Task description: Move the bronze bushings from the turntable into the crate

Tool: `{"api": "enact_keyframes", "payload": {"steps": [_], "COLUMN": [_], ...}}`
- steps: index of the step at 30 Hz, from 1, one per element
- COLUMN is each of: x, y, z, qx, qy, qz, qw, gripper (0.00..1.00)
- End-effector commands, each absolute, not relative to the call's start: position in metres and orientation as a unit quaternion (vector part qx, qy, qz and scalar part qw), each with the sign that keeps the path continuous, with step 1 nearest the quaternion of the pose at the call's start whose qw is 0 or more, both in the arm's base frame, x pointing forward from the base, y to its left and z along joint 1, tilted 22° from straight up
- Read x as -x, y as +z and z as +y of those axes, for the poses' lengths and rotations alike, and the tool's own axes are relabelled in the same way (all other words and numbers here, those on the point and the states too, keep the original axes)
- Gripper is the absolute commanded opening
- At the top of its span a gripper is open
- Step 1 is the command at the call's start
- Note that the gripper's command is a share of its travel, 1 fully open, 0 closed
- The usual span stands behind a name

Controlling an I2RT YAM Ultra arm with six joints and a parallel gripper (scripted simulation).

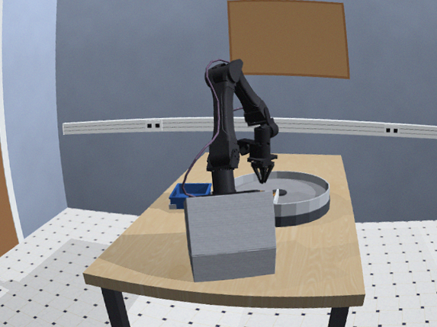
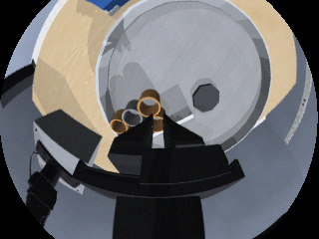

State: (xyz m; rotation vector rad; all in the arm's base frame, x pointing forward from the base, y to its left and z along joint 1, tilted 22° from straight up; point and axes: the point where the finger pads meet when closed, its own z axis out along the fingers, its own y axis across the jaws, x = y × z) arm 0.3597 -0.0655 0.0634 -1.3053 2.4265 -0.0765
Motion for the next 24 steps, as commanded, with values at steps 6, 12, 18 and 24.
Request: {"api": "enact_keyframes", "payload": {"steps": [6, 12, 18, 24], "x": [-0.3627, -0.357, -0.3528, -0.3528], "y": [0.0656, 0.0612, 0.0583, 0.0583], "z": [-0.0728, -0.0715, -0.0704, -0.0704], "qx": [0.46, 0.461, 0.46, 0.46], "qy": [-0.027, -0.022, -0.019, -0.019], "qz": [0.867, 0.867, 0.868, 0.868], "qw": [0.191, 0.189, 0.187, 0.187], "gripper": [0.15, 0.15, 0.15, 0.15]}}
